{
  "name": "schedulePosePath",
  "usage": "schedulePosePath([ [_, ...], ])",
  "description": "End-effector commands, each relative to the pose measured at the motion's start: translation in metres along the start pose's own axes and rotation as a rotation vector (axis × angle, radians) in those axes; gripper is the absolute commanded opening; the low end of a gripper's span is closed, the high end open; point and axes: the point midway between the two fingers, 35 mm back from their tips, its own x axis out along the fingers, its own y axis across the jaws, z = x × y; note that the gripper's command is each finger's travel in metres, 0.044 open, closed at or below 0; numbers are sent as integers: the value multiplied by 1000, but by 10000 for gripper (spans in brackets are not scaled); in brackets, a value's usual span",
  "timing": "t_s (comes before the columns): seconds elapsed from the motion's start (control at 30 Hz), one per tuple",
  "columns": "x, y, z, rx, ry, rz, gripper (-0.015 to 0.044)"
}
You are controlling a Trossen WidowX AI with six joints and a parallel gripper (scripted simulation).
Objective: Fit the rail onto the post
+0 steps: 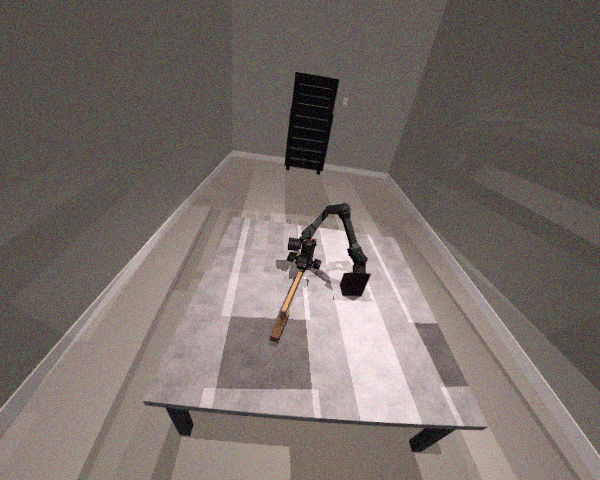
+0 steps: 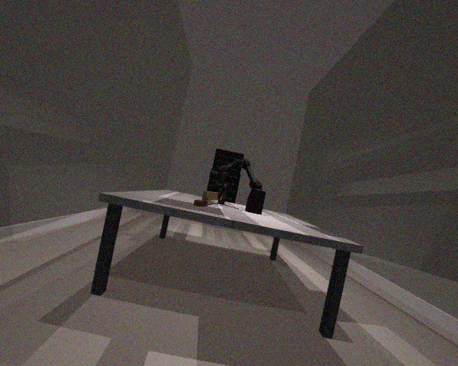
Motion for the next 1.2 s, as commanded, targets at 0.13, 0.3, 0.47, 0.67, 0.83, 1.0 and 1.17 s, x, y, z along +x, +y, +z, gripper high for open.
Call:
schedulePosePath([
  [0.13, -1, 0, -3, -2, 1, -3, 0],
  [0.3, -2, 0, -5, -2, 1, -3, 0],
  [0.47, -2, 0, -6, -2, 1, -3, 0],
  [0.67, -2, 0, -8, -2, 1, -3, 0],
  [0.83, -2, 0, -10, -2, 1, -3, 0],
  [1.0, -1, 0, -11, -3, 1, -3, 0],
  [1.17, -1, 0, -13, -3, 1, -3, 0],
])
